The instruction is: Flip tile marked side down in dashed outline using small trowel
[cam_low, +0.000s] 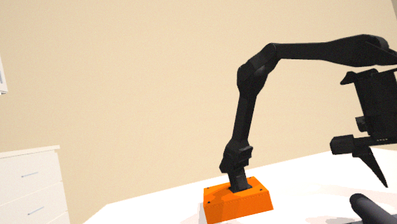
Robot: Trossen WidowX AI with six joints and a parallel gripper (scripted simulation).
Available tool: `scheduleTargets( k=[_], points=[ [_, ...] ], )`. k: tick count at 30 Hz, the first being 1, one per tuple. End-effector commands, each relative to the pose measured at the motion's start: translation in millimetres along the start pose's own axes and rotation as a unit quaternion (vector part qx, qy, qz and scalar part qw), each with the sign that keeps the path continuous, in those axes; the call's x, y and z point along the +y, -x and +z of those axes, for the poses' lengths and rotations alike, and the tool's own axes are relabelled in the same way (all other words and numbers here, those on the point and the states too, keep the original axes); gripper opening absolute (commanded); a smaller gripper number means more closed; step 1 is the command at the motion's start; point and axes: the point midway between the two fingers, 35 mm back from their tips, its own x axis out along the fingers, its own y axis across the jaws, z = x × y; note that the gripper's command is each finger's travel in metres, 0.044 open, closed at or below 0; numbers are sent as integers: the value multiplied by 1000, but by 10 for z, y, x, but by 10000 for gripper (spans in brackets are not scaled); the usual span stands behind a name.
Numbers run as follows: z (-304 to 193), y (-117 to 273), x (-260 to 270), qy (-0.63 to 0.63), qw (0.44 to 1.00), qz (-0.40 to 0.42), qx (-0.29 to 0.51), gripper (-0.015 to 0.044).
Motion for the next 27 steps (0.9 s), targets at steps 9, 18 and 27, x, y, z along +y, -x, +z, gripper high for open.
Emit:
scheduleTargets(
  k=[9, 18, 27],
  points=[
    [-179, 50, 52, -209, 978, -1, 2, 270],
    [-303, 79, 98, -358, 934, -1, 2, 270],
    [-425, 109, 149, -499, 867, -2, 3, 270]
  ],
)
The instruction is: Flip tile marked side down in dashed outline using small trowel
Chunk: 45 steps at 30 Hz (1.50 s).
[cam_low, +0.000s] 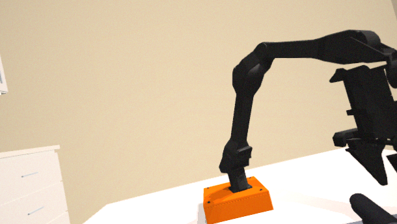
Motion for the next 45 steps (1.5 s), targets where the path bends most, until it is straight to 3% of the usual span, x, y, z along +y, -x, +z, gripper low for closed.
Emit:
scheduleTargets(
  k=[1, 22, 45],
  points=[
    [-53, 28, -39, -71, 997, -2, 1, 270],
    [-325, 96, -182, -422, 907, -3, 1, 270],
    [-634, 170, -313, -741, 671, -5, 1, 270]
  ],
)
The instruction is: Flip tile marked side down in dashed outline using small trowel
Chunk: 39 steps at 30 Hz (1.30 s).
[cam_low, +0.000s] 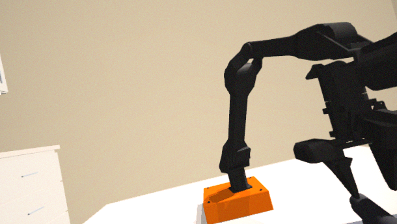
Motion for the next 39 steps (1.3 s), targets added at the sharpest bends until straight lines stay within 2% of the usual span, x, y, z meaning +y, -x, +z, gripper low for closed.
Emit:
scheduleTargets(
  k=[1, 6, 39],
  points=[
    [29, 28, -60, -71, 997, -1, -2, 270],
    [45, 39, -108, -132, 991, -1, -2, 270],
    [48, -401, -110, -133, 991, -1, -2, 270]
  ],
)
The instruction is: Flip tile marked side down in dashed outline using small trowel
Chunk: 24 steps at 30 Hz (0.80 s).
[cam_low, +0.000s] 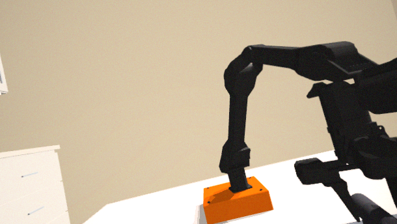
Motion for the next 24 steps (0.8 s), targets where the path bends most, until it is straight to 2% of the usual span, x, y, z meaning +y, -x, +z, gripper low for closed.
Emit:
scheduleTargets(
  k=[1, 2, 7, 8, 24],
  points=[
    [-16, -83, -19, -3, 1000, -4, 3, 270],
    [-16, -85, -19, -3, 1000, -4, 3, 270],
    [-16, -85, -19, -3, 1000, -4, 3, 139],
    [-16, -85, -19, -3, 1000, -4, 3, 132],
    [-16, -85, -19, -3, 1000, -4, 3, 130]
  ],
)
